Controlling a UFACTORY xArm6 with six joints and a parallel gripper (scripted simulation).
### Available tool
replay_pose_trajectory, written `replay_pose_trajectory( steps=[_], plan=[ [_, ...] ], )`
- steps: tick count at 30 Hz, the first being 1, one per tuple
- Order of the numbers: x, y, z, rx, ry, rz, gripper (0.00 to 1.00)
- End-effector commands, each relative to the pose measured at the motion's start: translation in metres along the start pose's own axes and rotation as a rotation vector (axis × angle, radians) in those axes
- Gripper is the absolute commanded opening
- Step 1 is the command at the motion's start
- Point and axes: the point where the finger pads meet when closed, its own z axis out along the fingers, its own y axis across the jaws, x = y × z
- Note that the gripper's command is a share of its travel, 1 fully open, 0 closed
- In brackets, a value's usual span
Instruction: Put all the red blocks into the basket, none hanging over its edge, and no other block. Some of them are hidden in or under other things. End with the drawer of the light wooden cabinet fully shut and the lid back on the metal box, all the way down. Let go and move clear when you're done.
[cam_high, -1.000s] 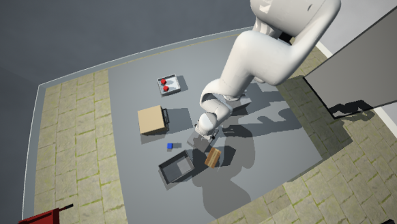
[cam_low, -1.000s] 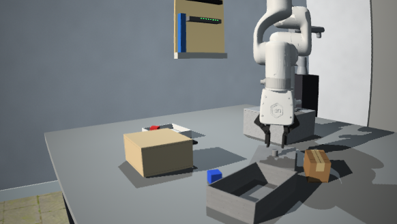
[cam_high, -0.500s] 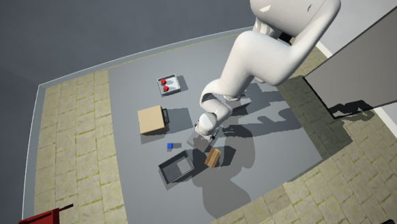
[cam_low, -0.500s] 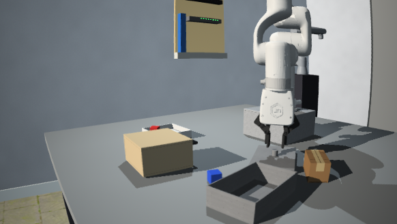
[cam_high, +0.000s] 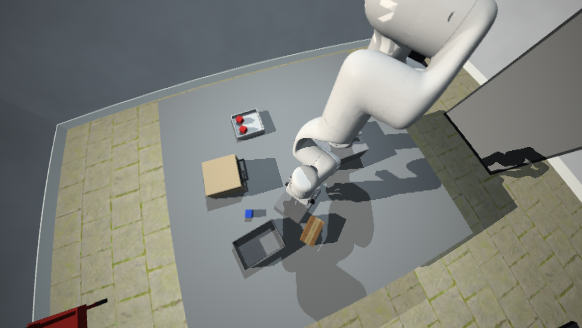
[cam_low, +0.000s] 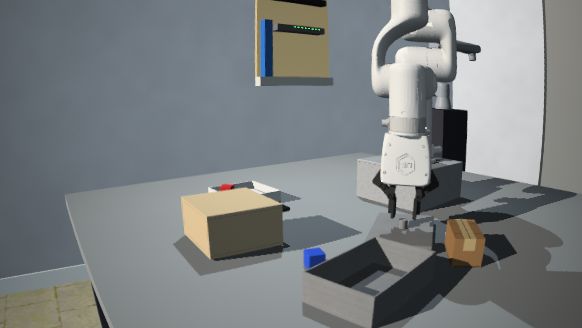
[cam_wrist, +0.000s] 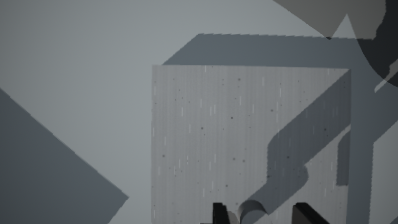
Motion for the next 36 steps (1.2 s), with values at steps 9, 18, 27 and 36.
replay_pose_trajectory(
  steps=[9, 18, 27, 36],
  plan=[
    [-0.001, 0.000, 0.007, 0.000, -0.003, 0.000, 0.44],
    [-0.001, 0.000, 0.013, 0.000, -0.003, 0.000, 0.44],
    [-0.001, 0.000, 0.018, 0.000, -0.003, 0.000, 0.44],
    [-0.001, 0.000, 0.020, 0.000, -0.003, 0.000, 0.44]
  ],
)
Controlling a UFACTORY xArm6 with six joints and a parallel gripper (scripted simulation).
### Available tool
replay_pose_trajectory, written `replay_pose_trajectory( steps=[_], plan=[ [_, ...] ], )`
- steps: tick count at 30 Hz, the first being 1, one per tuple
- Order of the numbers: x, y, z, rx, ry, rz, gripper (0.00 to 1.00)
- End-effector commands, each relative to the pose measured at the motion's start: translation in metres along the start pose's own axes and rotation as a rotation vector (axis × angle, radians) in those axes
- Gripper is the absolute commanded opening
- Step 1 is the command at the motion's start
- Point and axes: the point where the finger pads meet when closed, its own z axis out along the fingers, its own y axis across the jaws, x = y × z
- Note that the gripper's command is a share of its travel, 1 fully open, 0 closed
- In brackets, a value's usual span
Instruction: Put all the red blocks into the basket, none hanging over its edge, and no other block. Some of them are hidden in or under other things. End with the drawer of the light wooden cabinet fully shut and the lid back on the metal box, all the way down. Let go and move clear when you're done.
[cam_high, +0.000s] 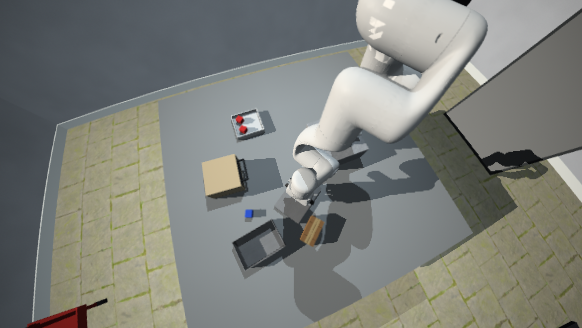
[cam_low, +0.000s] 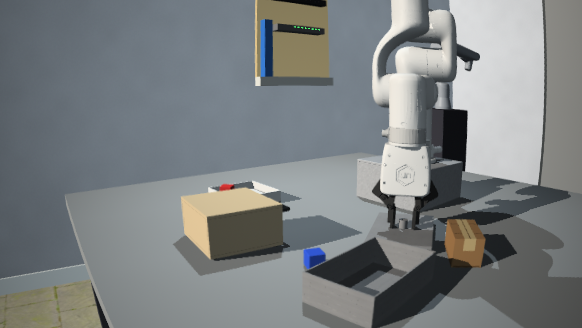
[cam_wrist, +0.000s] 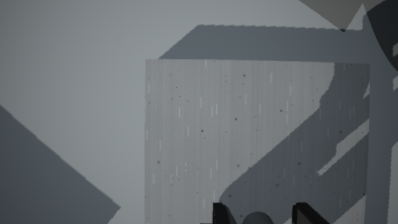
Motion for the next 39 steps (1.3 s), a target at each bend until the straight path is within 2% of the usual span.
replay_pose_trajectory(
  steps=[1, 17, 18, 39],
  plan=[
    [-0.0013, 0.0000, -0.0002, 0.000, -0.003, 0.000, 0.44],
    [-0.0013, 0.0000, -0.0001, 0.000, -0.003, 0.000, 0.44],
    [-0.0013, 0.0000, -0.0001, 0.000, -0.003, 0.000, 0.00],
    [-0.0013, 0.0000, -0.0001, 0.000, -0.003, 0.000, 0.00]
  ],
)
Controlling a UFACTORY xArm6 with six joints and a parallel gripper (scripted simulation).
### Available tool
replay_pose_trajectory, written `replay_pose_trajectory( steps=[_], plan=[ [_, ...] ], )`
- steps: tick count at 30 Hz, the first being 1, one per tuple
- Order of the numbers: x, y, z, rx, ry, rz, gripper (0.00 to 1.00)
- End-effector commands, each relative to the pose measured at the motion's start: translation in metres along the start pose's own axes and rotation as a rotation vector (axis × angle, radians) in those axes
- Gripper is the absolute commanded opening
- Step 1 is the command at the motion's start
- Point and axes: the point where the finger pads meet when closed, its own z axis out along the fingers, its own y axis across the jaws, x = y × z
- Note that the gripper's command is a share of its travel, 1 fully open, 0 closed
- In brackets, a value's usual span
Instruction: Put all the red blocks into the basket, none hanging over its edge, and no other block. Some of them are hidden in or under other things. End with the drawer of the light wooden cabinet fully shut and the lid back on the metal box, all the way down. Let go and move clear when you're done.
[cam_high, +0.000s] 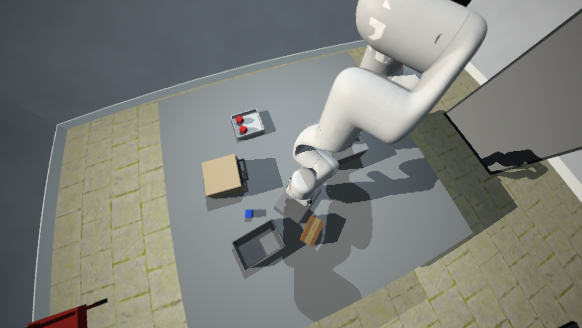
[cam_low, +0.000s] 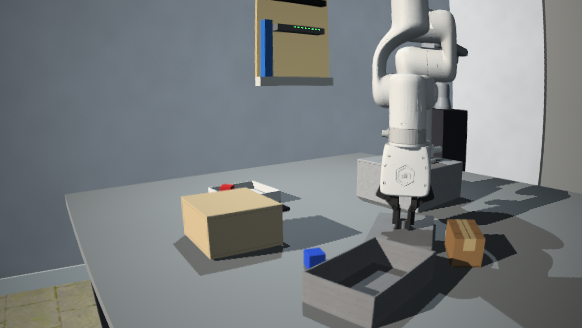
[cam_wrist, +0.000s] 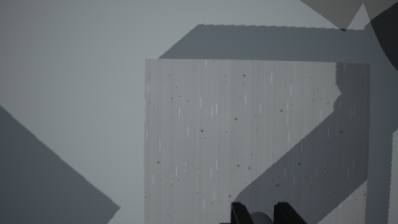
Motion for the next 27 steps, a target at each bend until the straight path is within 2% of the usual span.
replay_pose_trajectory(
  steps=[1, 20, 27],
  plan=[
    [-0.0012, 0.0000, -0.0007, 0.000, -0.003, 0.000, 0.00],
    [-0.0013, 0.0000, -0.0019, 0.000, -0.003, 0.000, 0.00],
    [-0.0012, 0.0000, -0.0105, 0.000, -0.003, 0.000, 0.00]
  ],
)
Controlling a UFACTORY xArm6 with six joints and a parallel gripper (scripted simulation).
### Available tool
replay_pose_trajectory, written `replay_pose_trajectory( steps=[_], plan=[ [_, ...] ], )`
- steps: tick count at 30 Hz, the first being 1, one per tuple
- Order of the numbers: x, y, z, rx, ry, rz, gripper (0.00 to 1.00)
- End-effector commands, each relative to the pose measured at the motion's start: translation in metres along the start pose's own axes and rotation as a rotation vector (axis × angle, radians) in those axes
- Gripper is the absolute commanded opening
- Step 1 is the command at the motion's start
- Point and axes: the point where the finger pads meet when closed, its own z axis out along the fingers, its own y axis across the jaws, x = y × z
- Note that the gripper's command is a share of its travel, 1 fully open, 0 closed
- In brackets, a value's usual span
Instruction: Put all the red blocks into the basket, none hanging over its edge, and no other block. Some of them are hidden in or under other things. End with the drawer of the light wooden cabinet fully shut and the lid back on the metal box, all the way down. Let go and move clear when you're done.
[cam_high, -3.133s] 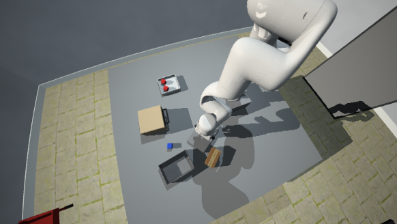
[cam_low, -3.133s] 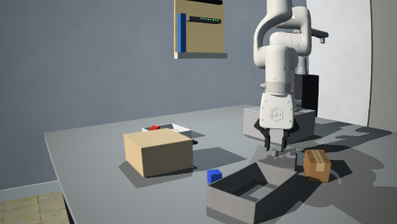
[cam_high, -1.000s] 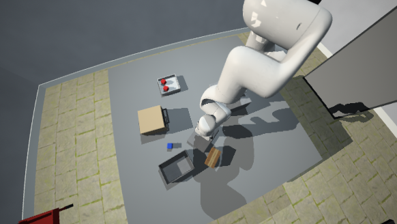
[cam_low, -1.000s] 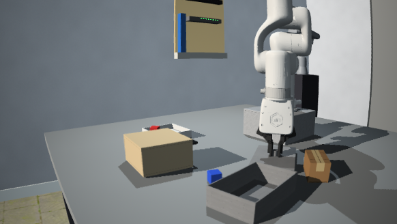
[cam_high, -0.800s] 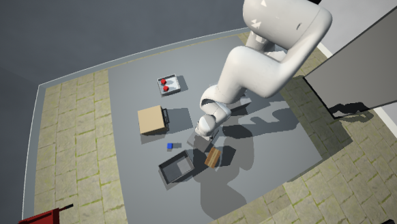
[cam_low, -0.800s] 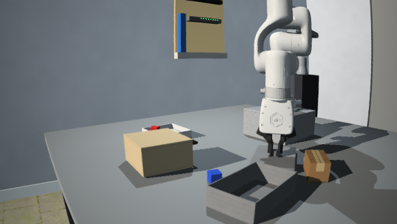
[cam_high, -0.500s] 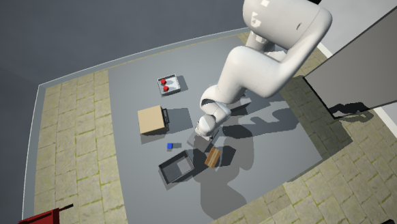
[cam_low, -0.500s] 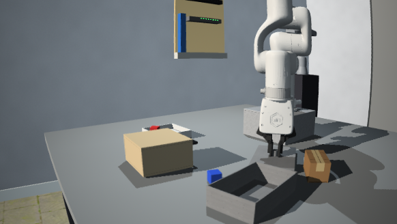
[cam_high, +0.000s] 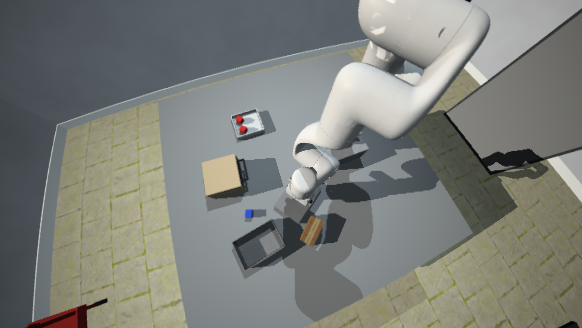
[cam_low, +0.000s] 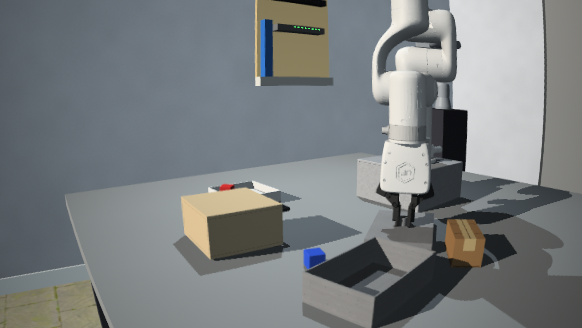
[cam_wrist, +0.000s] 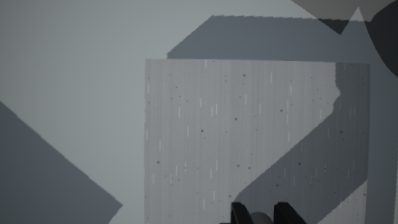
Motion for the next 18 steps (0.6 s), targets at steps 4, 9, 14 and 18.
replay_pose_trajectory(
  steps=[4, 9, 14, 18],
  plan=[
    [-0.002, 0.000, -0.015, 0.000, -0.004, 0.000, 0.00],
    [-0.001, 0.000, -0.028, 0.000, -0.004, 0.000, 0.00],
    [-0.001, 0.000, -0.043, 0.000, -0.004, 0.000, 0.00],
    [-0.001, 0.000, -0.061, 0.000, -0.004, 0.000, 0.00]
  ],
)
